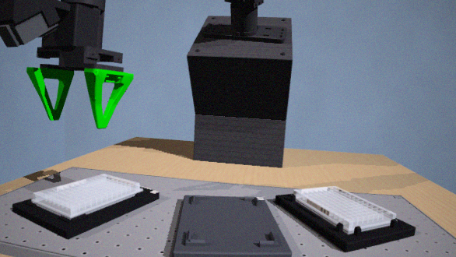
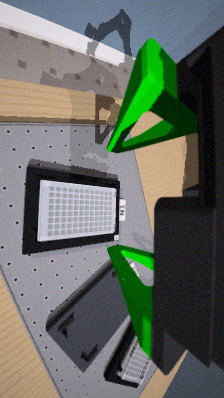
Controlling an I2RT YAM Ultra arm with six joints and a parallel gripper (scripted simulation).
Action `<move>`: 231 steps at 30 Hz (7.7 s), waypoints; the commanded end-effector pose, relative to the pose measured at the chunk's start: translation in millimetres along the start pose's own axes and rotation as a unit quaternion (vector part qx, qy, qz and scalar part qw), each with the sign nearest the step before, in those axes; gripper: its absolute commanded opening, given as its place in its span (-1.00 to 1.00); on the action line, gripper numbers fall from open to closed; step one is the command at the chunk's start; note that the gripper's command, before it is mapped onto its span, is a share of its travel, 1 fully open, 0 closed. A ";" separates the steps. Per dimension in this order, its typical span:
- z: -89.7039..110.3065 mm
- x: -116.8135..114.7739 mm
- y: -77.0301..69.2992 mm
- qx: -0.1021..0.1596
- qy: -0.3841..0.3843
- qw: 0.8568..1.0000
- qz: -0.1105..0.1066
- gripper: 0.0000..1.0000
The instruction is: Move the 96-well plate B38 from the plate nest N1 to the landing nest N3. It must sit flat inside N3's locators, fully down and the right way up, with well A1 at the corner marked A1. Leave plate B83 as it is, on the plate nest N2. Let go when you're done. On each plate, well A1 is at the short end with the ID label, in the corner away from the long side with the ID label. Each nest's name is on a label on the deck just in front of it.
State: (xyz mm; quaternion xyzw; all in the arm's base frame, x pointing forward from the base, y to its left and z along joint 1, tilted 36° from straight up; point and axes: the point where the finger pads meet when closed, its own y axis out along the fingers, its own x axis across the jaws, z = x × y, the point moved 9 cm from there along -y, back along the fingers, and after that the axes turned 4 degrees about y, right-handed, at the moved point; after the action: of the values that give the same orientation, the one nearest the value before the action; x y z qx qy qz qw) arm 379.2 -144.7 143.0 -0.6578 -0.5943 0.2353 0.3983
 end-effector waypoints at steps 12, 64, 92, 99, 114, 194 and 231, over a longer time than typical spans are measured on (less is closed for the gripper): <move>4.4 13.6 19.3 0.007 0.026 1.000 -0.011 1.00; 5.4 14.8 76.0 0.007 0.026 1.000 -0.011 1.00; 5.8 15.4 99.8 0.007 0.026 1.000 -0.011 1.00; 5.8 15.4 99.8 0.007 0.026 1.000 -0.011 -1.00; 5.8 15.4 99.8 0.007 0.026 1.000 -0.011 -1.00; 4.4 13.6 19.4 0.007 0.026 1.000 -0.011 -1.00; 23.9 81.2 17.6 0.004 -0.233 0.972 -0.013 -1.00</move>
State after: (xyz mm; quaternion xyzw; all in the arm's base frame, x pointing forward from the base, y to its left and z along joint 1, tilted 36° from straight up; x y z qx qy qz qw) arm 384.7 -63.8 124.5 -0.5723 -0.6782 0.3775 0.2648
